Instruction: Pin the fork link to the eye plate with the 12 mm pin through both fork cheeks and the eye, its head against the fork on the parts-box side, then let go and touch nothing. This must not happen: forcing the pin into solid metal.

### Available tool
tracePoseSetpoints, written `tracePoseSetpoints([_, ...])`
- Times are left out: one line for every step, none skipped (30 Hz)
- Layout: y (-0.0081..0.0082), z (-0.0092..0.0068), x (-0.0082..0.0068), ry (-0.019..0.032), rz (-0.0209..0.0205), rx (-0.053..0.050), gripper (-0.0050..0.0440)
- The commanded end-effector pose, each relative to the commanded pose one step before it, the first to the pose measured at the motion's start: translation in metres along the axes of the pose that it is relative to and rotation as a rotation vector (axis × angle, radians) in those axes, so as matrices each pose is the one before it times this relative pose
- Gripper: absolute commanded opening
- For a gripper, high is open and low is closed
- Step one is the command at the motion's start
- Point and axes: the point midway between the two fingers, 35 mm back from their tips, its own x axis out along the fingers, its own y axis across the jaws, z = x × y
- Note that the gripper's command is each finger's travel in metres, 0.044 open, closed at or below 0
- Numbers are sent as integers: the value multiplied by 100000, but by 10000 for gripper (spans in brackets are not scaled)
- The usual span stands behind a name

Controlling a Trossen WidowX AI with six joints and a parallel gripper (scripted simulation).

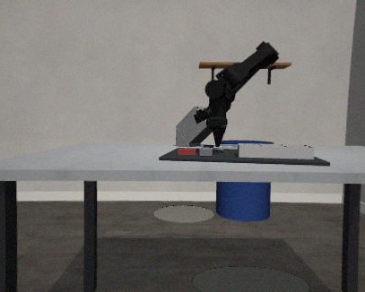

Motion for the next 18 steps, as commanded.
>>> tracePoseSetpoints([350, -741, -1419, -2209, 1420, -1517, 95])
tracePoseSetpoints([0, 0, 0, 0, 0, 0, 95])
tracePoseSetpoints([0, 0, 0, 0, 0, 0, 95])
tracePoseSetpoints([0, 0, 0, 0, 0, 0, 95])
tracePoseSetpoints([0, 0, 0, 0, 0, 0, 95])
tracePoseSetpoints([0, 0, 0, 0, 0, 0, 95])
tracePoseSetpoints([21, -6, 136, 643, 113, 81, 71])
tracePoseSetpoints([0, 0, 0, 0, 0, 0, 47])
tracePoseSetpoints([0, 0, 0, 0, 0, 0, 23])
tracePoseSetpoints([0, 0, 0, 0, 0, 0, 0])
tracePoseSetpoints([0, 0, 0, 0, 0, 0, 0])
tracePoseSetpoints([0, 0, 0, 0, 0, 0, 0])
tracePoseSetpoints([0, 0, 0, 0, 0, 0, 0])
tracePoseSetpoints([0, 0, 0, 0, 0, 0, 0])
tracePoseSetpoints([0, 0, 0, 0, 0, 0, 0])
tracePoseSetpoints([0, 0, 0, 0, 0, 0, 0])
tracePoseSetpoints([0, 0, 0, 0, 0, 0, 0])
tracePoseSetpoints([-13, 8, -9, -652, -110, -81, 0])
